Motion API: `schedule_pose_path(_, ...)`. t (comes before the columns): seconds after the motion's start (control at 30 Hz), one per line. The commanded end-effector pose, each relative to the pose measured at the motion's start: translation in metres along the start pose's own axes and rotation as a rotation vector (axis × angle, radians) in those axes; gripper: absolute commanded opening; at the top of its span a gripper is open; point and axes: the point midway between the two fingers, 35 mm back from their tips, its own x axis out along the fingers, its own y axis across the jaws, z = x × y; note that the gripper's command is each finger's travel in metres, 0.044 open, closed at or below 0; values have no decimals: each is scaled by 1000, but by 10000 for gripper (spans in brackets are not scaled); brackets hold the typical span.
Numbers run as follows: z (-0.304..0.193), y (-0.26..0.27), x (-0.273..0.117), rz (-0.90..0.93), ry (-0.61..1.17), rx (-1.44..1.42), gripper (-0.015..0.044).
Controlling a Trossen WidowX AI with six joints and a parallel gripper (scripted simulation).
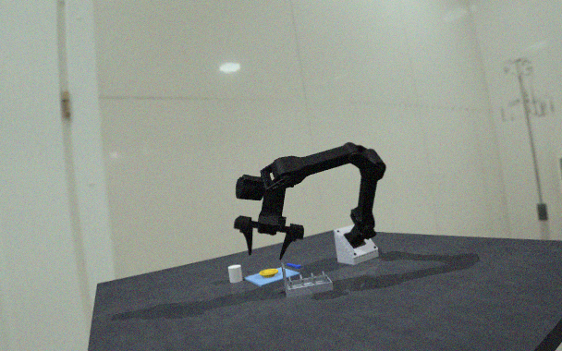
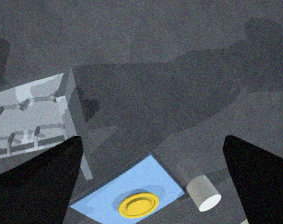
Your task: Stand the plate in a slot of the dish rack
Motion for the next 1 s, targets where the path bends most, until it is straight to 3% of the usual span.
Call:
schedule_pose_path(0.0,-28,-15,-5,36,14,145,400)
schedule_pose_path(0.97,-195,-41,-45,315,-13,970,400)
